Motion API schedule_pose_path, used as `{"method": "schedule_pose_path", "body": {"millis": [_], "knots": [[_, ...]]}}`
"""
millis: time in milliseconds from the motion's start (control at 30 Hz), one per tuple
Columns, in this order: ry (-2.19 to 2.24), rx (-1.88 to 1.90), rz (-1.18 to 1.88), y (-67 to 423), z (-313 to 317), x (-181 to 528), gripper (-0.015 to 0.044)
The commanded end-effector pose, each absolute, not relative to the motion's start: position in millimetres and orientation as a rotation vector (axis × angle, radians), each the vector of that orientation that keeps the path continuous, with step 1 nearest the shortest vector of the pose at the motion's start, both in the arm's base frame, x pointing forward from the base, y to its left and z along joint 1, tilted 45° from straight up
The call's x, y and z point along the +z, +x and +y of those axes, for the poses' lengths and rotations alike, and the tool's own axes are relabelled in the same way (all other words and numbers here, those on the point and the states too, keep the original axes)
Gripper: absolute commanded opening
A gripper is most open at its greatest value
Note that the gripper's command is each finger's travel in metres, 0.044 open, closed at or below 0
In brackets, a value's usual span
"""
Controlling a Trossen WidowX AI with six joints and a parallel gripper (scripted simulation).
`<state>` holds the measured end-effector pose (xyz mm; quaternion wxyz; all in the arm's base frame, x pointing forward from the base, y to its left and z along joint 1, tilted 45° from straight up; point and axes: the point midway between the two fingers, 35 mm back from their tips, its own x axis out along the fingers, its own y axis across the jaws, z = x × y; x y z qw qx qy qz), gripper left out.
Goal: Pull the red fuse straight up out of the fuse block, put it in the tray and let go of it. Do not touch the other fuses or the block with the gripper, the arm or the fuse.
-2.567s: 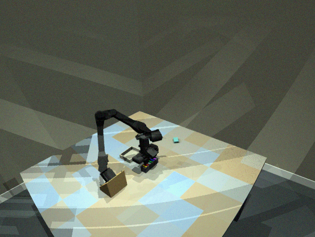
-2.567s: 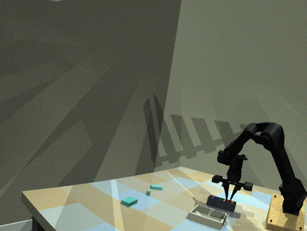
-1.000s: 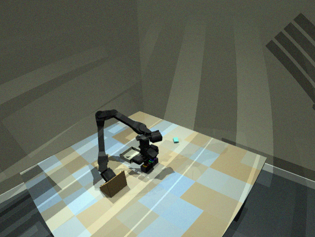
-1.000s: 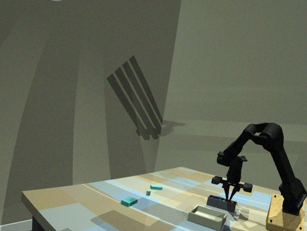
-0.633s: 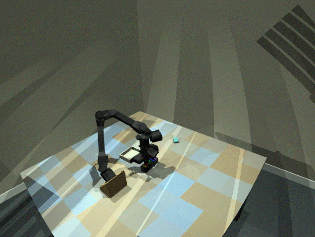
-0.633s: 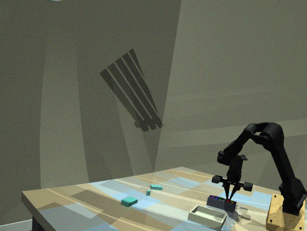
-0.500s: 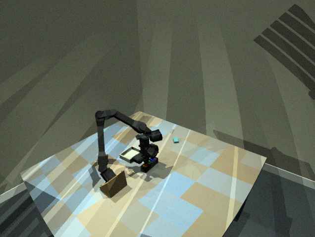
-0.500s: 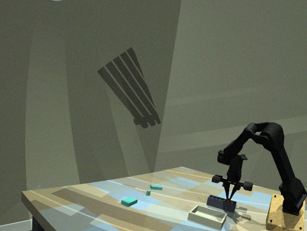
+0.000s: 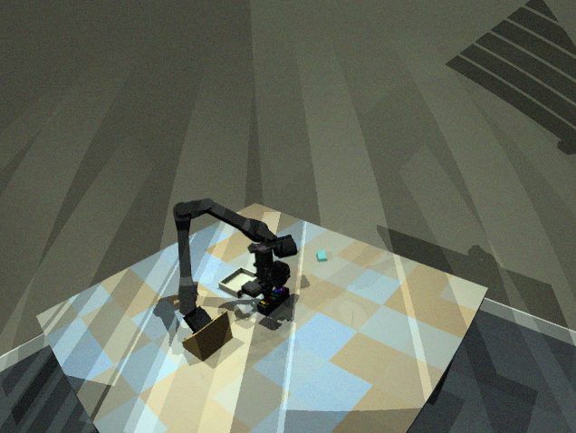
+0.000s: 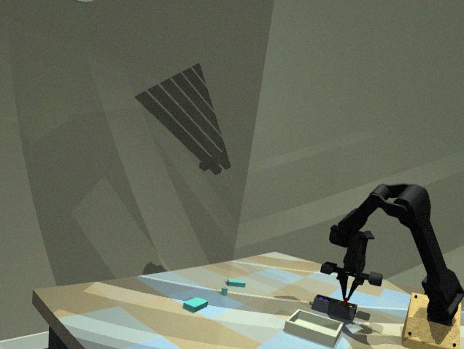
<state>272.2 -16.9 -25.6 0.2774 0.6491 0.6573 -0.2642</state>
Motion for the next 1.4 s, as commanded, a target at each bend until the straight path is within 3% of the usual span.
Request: {"method": "schedule_pose_path", "body": {"millis": [0,1367], "knots": [[1.735,-0.707,1.757,272.9,-20.2,-22.7,0.0000],[1.738,-0.708,1.758,272.5,-37.2,-5.2,0.0000]]}}
